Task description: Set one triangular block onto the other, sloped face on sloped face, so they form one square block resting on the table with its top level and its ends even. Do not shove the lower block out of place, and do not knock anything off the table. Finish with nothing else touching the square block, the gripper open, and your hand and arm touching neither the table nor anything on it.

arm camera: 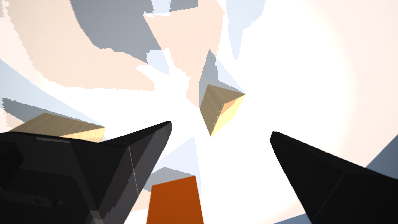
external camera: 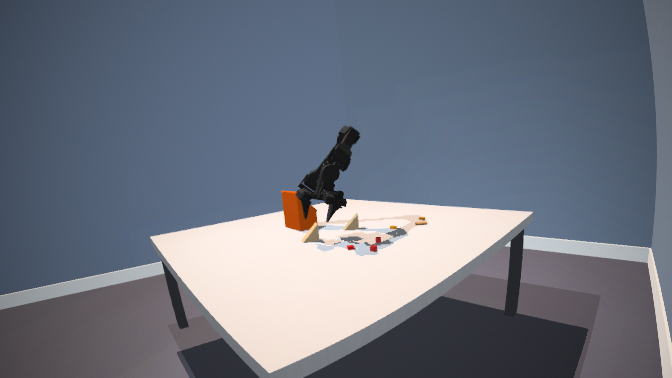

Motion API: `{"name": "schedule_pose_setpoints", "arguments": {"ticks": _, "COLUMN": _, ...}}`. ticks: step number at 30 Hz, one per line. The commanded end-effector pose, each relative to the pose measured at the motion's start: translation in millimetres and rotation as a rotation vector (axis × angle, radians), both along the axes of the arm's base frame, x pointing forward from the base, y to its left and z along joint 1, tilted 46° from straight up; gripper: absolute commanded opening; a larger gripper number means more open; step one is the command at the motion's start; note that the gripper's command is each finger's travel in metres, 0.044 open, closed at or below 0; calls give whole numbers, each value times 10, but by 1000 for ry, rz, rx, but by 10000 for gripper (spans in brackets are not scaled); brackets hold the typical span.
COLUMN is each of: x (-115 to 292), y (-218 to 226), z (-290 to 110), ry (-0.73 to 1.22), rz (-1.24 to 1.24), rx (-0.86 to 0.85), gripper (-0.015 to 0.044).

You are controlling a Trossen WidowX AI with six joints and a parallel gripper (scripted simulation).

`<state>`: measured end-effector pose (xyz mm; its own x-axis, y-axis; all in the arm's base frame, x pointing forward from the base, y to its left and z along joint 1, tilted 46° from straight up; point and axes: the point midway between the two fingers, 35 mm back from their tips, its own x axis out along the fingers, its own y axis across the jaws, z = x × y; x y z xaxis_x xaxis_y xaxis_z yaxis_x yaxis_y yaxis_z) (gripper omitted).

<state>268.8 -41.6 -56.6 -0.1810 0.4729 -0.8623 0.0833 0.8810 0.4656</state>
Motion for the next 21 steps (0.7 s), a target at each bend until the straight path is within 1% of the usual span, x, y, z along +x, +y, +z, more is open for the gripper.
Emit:
{"name": "schedule_pose_setpoints", "arguments": {"ticks": 1, "x": 119, "y": 79, "z": 308, "ry": -379, "rz": 930, "rx": 7, "gripper": 440}}
{"name": "schedule_pose_setpoints", "arguments": {"ticks": 6, "x": 135, "y": 105, "z": 367, "ry": -470, "rz": 1212, "rx": 41, "gripper": 440}}
{"name": "schedule_pose_setpoints", "arguments": {"ticks": 7, "x": 136, "y": 107, "z": 373, "ry": -477, "rz": 1237, "rx": 44, "gripper": 440}}
{"name": "schedule_pose_setpoints", "arguments": {"ticks": 21, "x": 137, "y": 108, "z": 375, "ry": -479, "rz": 1243, "rx": 44, "gripper": 440}}
